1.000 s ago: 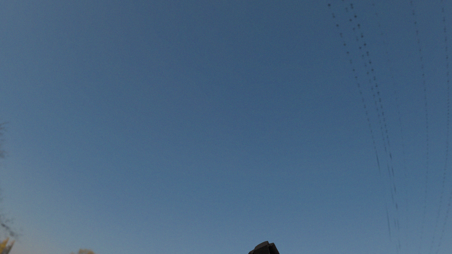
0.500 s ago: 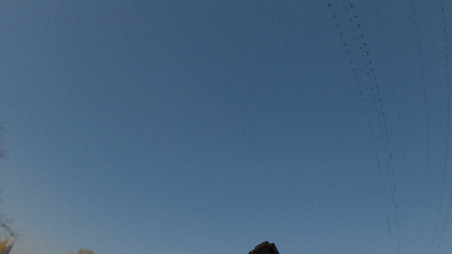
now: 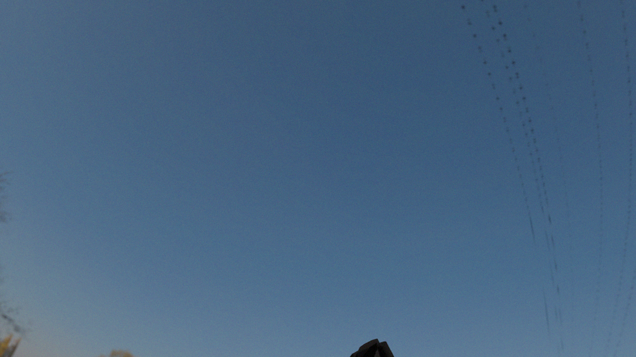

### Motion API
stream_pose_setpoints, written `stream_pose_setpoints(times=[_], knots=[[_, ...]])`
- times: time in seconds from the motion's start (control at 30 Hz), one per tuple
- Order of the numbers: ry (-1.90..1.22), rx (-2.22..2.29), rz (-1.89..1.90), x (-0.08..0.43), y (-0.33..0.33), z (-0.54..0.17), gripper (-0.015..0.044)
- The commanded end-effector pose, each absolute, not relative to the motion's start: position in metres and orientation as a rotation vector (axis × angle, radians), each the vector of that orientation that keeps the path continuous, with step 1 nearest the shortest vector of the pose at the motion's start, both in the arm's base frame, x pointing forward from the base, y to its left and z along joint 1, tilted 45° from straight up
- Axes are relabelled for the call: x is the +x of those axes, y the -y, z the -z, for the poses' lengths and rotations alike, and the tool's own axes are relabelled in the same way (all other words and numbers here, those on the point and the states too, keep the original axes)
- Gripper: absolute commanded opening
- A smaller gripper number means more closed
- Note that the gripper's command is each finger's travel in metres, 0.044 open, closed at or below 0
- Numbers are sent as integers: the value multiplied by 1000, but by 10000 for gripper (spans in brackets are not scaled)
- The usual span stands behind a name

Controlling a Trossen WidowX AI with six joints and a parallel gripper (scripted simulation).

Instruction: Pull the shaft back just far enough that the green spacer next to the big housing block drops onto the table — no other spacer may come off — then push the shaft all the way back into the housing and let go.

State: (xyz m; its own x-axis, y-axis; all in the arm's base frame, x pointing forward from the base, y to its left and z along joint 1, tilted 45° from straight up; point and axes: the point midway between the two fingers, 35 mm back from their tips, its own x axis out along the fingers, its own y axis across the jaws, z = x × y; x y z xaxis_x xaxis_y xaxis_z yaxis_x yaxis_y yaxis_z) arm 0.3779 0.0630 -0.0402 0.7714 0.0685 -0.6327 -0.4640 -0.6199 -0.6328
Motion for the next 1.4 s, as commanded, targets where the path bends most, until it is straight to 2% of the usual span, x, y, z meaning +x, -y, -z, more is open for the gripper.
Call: stream_pose_setpoints(times=[0.0,1.37], knots=[[-290,-2113,-807,383,-64,47,440],[-290,-2113,-807,385,-64,50,440]])
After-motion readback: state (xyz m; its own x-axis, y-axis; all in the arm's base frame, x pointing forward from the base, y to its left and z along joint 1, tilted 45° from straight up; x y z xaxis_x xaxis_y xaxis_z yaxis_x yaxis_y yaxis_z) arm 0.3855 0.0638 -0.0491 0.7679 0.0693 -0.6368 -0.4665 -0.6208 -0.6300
